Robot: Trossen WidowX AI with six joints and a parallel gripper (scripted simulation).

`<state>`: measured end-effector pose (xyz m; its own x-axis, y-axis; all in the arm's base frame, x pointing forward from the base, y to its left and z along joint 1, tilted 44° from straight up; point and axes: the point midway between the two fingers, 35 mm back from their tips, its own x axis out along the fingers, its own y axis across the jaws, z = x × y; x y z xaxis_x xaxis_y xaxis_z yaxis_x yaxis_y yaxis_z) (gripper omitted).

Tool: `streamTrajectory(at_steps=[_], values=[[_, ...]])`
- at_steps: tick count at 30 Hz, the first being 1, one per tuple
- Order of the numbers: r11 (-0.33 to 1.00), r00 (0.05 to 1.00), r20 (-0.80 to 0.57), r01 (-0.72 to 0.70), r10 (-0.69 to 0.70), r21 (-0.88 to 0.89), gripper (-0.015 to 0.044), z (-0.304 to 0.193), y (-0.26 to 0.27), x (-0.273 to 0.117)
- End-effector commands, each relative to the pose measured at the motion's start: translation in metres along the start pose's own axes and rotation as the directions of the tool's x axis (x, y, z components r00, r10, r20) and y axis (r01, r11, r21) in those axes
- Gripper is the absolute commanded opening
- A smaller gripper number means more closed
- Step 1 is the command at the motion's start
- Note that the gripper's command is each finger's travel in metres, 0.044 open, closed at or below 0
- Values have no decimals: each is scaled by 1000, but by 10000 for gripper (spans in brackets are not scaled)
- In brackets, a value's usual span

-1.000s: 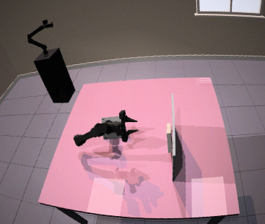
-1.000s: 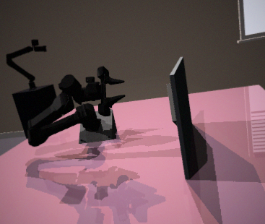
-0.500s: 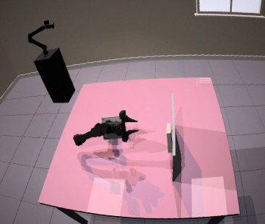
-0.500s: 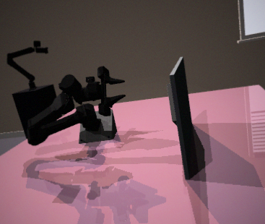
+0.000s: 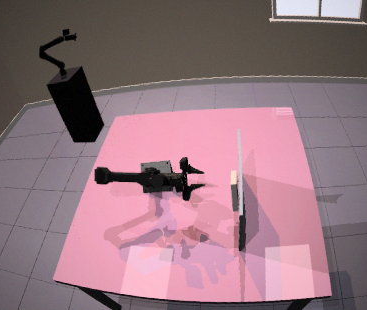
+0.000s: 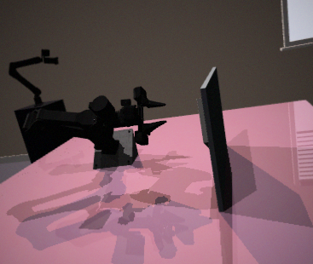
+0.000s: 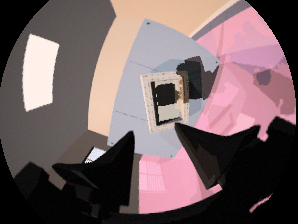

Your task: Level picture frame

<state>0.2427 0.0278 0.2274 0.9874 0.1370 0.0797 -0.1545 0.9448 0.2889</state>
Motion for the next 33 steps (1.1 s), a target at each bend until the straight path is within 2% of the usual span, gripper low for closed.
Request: streamTrajectory(at_steps=[1,15,28,33], values=[[1000,1000,-6,-4,4,7,260,-4,-3,2],[1000,1000,-6,-4,4,7,260,-1,-3,9],[1000,1000,-2,-5,5,7,260,-2,-3,80],[1000,1000,-2,-5,5,7,260,-3,-4,84]])
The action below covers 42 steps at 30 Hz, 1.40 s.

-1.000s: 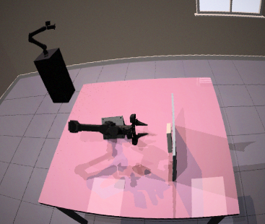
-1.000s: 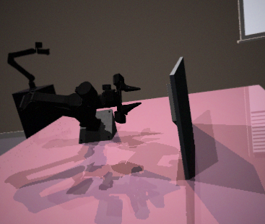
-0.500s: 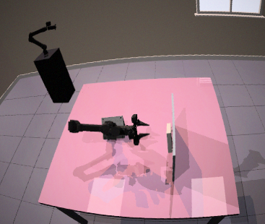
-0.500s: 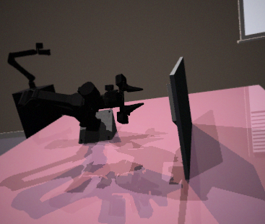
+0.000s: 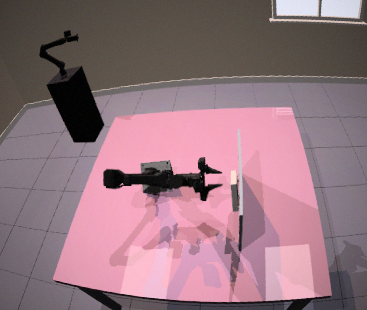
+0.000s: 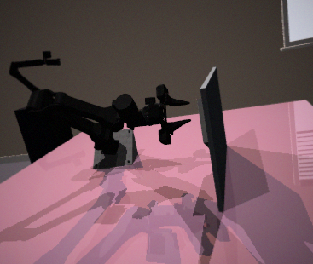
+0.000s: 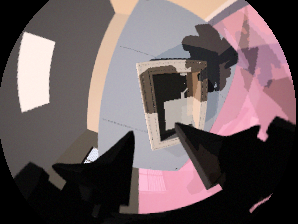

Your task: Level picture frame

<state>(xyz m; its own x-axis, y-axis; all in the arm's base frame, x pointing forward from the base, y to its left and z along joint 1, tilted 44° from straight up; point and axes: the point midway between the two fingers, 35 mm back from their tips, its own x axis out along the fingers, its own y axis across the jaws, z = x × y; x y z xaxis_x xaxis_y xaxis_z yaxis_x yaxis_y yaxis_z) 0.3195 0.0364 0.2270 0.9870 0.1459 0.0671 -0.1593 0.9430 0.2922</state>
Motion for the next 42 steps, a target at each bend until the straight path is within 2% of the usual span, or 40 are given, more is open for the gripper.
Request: streamTrajectory(at_steps=[1,17,42], values=[[1000,1000,13,0,0,3,260,2,0,7],[1000,1000,13,0,0,3,260,3,0,9],[1000,1000,15,-1,1,3,260,3,0,47]])
